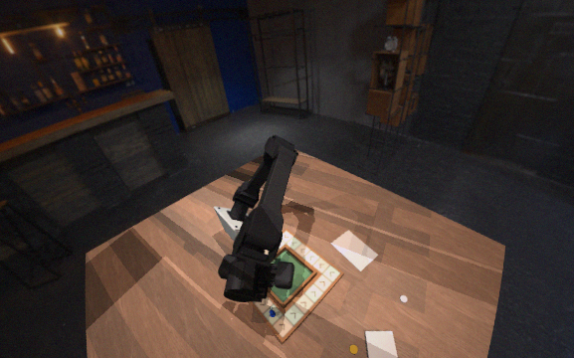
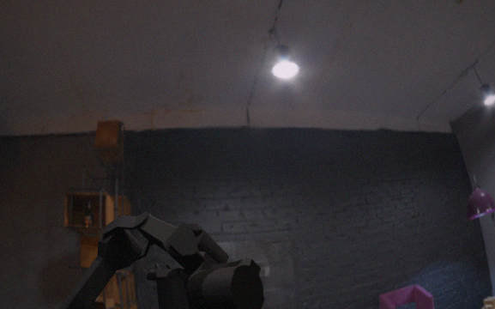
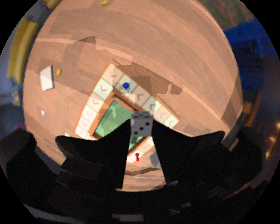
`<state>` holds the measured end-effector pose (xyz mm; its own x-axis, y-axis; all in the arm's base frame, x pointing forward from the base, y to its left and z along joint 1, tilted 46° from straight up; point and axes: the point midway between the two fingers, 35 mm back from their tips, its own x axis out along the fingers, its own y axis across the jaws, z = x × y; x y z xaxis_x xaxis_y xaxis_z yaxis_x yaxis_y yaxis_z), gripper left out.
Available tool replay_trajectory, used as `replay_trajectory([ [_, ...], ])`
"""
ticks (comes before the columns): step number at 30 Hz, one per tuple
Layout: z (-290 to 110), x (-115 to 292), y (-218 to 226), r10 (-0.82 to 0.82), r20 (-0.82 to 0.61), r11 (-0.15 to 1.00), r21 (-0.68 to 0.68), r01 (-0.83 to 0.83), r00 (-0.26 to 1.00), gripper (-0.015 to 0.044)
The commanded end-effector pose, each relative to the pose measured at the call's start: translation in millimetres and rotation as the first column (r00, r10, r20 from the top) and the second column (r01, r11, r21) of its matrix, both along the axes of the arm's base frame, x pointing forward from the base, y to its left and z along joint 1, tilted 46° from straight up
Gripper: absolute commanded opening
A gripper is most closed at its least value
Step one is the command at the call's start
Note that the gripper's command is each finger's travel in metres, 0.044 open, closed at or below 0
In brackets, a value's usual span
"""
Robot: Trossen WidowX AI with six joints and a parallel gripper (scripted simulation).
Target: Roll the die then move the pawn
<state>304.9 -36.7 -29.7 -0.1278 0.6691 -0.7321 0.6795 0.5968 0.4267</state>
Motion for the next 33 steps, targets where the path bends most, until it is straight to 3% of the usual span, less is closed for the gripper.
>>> replay_trajectory([
  [1, 8, -4, 14, -0.083, -0.074, 0.997, -0.010, 0.083, 0.994, 0.0000],
  [21, 43, -33, 76, -0.440, -0.403, 0.897, -0.146, 0.418, 0.803, 0.0000],
  [28, 44, -34, 78, -0.451, -0.411, 0.891, -0.157, 0.425, 0.792, 0.0000],
  [33, 38, -40, 81, -0.473, -0.359, 0.877, -0.286, 0.387, 0.805, 0.0000],
])
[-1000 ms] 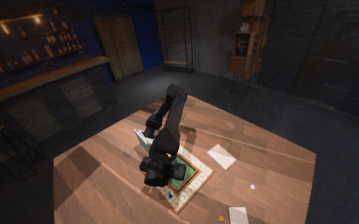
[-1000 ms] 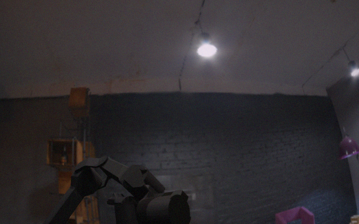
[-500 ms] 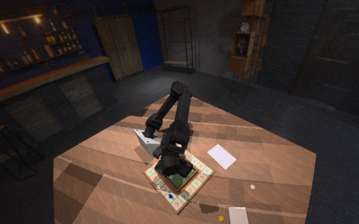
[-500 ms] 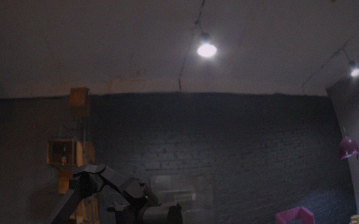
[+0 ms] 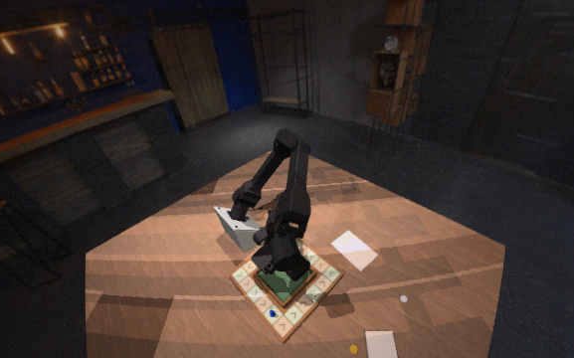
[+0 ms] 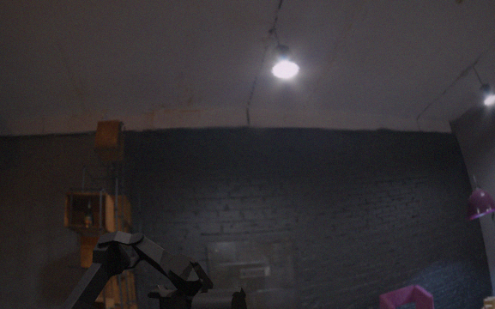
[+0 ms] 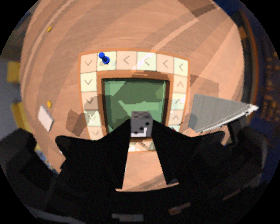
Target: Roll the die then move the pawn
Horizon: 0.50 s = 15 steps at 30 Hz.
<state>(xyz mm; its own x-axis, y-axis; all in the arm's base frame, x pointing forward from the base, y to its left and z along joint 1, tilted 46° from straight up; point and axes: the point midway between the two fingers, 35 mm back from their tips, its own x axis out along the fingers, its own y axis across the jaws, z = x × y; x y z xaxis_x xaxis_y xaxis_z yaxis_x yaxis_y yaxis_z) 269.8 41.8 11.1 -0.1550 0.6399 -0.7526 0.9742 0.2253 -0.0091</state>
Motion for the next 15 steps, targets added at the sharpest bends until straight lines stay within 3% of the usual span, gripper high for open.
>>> replay_trajectory([
  [1, -3.5, -5.4, 2.4, 0.024, -0.012, 0.994, -0.105, -0.025, 1.000, 0.0000],
  [15, -10.4, -10.0, 3.7, 0.054, 0.056, 0.851, -0.525, -0.017, 0.997, 0.0000],
])
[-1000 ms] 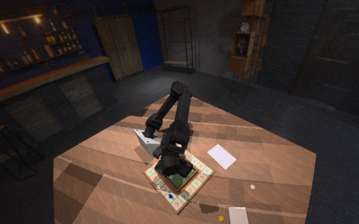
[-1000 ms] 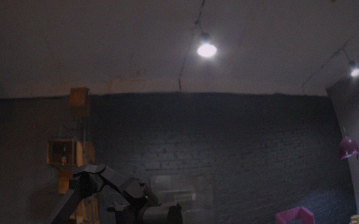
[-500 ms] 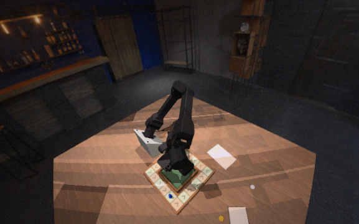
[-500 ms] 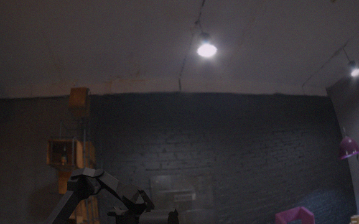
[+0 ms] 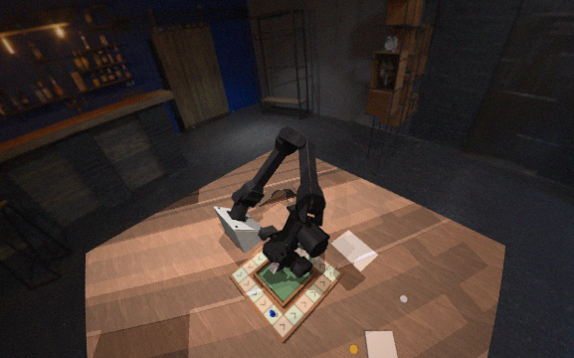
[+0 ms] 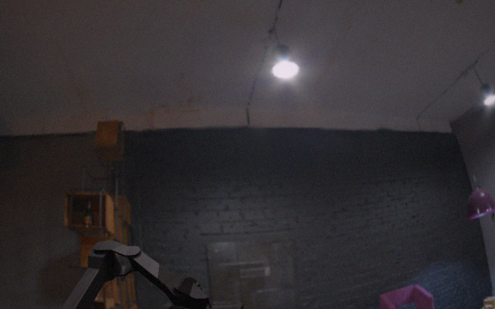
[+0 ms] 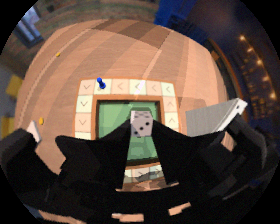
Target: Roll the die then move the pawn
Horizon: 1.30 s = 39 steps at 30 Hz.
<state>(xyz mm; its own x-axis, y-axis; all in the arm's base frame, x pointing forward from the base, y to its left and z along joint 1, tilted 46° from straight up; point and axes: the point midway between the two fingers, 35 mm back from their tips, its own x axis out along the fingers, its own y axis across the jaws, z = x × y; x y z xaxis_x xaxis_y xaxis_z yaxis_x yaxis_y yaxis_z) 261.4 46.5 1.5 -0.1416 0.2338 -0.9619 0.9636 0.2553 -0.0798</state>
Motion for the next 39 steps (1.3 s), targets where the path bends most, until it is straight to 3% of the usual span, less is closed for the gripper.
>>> replay_trajectory([
  [1, -1, -2, -1, -0.009, 0.048, 0.992, -0.123, 0.014, 0.999, 0.0000],
  [8, 0, -1, 1, -0.019, 0.162, 0.957, -0.283, 0.064, 0.987, 0.0000],
  [11, 3, 0, 0, -0.019, 0.166, 0.956, -0.287, 0.066, 0.986, 0.0000],
  [17, 46, 11, -3, -0.019, 0.166, 0.956, -0.287, 0.067, 0.986, 0.0000],
  [39, 44, 8, -2, -0.017, 0.163, 0.957, -0.282, 0.063, 0.986, 0.0000],
])
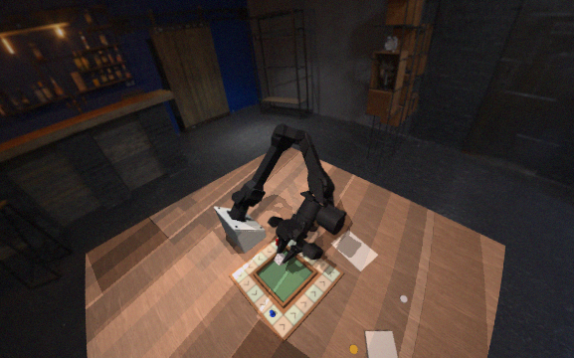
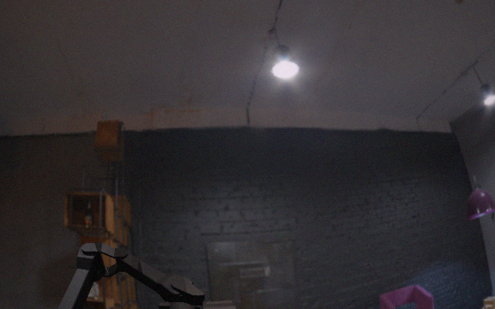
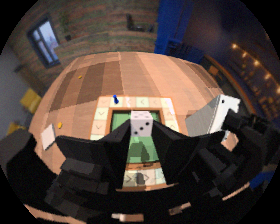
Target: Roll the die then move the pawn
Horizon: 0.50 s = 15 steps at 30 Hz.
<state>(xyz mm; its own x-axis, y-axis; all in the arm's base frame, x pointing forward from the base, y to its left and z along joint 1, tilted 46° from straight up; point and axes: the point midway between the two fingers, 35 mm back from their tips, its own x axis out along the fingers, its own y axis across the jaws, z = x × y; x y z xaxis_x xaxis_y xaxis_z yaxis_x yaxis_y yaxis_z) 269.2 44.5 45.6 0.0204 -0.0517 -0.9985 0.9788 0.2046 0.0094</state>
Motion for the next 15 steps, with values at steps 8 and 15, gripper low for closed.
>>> replay_trajectory([
  [8, 0.0, 0.0, 0.0, 0.000, 0.000, 1.000, 0.000, 0.000, 1.000, 0.0026],
  [15, 0.0, 0.0, 0.0, 0.000, 0.000, 1.000, 0.000, 0.000, 1.000, 0.0210],
])
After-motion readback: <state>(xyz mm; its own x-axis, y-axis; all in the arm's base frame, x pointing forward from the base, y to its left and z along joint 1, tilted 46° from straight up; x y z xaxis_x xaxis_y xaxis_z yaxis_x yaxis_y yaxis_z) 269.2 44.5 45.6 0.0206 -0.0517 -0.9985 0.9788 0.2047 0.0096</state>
